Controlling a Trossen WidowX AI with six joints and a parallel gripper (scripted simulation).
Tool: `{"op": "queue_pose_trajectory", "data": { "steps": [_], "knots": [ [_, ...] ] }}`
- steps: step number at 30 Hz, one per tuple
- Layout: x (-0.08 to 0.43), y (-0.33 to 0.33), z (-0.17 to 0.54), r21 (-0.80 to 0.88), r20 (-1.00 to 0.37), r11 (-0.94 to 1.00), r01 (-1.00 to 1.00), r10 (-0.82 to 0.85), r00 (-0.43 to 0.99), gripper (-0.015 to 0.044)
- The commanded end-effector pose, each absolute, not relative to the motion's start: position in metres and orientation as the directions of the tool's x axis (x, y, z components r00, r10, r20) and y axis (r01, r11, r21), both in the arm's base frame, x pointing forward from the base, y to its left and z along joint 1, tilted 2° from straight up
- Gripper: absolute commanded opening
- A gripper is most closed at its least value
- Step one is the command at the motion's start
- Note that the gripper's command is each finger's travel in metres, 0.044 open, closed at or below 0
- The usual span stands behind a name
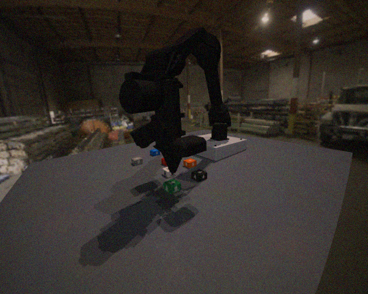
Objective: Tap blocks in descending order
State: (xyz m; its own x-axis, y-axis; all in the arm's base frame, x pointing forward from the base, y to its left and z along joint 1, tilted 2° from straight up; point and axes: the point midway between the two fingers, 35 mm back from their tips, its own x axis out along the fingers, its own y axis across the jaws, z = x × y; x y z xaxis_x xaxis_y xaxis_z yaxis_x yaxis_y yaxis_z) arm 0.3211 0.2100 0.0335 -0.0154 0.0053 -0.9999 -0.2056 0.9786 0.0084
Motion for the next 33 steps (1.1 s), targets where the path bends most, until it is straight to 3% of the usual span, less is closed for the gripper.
{"op": "queue_pose_trajectory", "data": {
  "steps": [1,28,33],
  "knots": [
    [0.323,0.212,0.032,0.019,-1.000,0.980,-0.199,0.019,-0.001,0.0020],
    [0.323,0.212,0.003,0.019,-1.000,0.980,-0.199,0.019,-0.001,0.0020],
    [0.323,0.212,0.033,0.019,-1.000,0.980,-0.199,0.019,-0.001,0.0020]
  ]
}}
